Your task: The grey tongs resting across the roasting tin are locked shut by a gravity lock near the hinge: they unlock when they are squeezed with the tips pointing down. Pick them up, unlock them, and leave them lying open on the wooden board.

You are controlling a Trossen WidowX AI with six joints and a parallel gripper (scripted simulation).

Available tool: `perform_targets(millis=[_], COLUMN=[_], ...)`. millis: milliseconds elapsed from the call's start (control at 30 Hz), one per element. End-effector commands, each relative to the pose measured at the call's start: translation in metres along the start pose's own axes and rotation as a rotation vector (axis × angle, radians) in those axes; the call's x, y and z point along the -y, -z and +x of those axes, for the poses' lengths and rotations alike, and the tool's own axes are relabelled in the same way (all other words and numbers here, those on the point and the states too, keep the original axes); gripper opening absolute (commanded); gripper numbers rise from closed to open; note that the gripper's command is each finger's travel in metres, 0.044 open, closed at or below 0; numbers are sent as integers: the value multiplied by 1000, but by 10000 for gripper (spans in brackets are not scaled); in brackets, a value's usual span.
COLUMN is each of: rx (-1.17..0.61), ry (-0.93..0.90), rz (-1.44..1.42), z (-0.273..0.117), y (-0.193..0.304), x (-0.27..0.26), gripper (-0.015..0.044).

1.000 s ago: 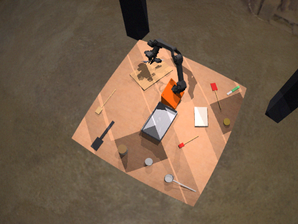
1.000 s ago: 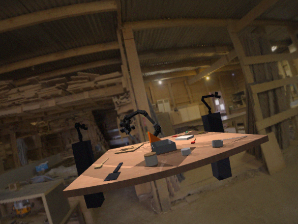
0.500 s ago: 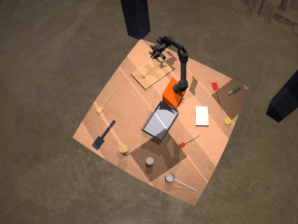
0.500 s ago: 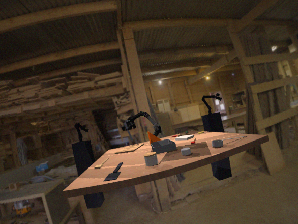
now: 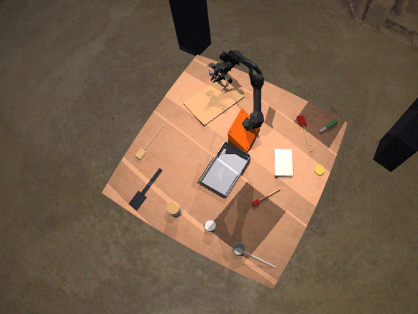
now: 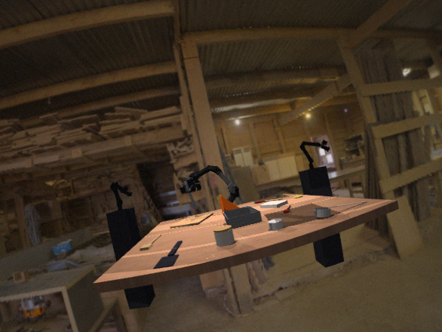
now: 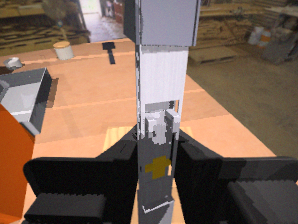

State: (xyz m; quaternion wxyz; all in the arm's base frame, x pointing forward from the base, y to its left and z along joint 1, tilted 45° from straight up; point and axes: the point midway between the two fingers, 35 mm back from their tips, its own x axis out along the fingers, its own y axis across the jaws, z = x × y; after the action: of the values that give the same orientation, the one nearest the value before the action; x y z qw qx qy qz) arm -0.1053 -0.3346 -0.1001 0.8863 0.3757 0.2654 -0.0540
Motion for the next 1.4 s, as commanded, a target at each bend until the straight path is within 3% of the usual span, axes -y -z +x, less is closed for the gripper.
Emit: perform_targets(millis=[0,667,1367], rx=[10,-26,-833], ry=[0,-10,-79], rz=[-4,-1,18], z=[0,4,51], y=[-2,0,36], x=[0,-1,-6], gripper=[-150,-150,-150])
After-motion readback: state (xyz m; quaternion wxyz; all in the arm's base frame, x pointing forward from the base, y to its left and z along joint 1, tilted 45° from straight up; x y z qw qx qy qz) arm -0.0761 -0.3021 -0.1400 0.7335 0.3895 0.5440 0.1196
